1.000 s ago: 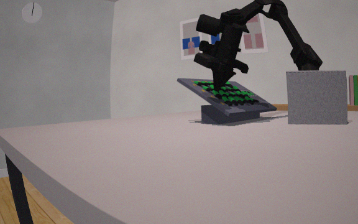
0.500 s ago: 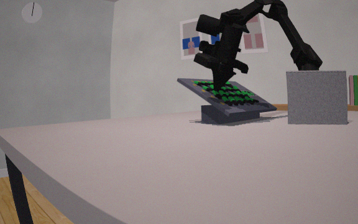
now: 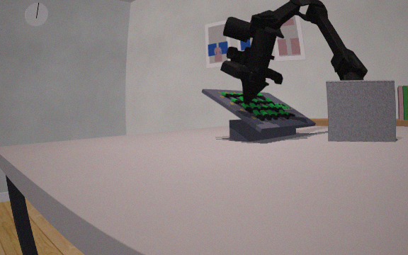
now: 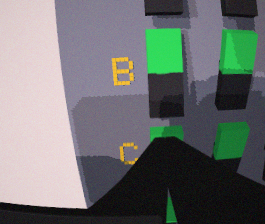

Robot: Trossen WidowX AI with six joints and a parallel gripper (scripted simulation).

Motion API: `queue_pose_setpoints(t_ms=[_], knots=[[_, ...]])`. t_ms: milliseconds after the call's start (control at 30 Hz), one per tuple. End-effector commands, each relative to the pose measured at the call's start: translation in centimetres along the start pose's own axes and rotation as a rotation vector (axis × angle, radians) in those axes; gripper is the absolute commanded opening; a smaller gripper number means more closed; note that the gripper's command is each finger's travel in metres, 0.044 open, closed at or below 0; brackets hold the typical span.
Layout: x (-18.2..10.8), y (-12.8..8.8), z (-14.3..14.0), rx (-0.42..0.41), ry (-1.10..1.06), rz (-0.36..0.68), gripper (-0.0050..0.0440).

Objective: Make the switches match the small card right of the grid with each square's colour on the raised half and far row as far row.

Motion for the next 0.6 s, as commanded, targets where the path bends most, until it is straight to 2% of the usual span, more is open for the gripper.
queue_pose_setpoints(t_ms=[0,567], knots=[[-0.08,0.17,-0.07,-0.005,-0.004,0.001,0.0000],[-0.07,0.37,-0.07,-0.005,-0.004,0.001,0.0000]])
Point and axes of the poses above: the point midway between the two fingers, 35 mm back from their tips, its own y axis out along the fingers, its own z axis across the jaws, x = y × z, the point moved 6 cm from there along -y, back along the fingers, and after that the axes turned 5 degrees about y, right-handed, at the moved point
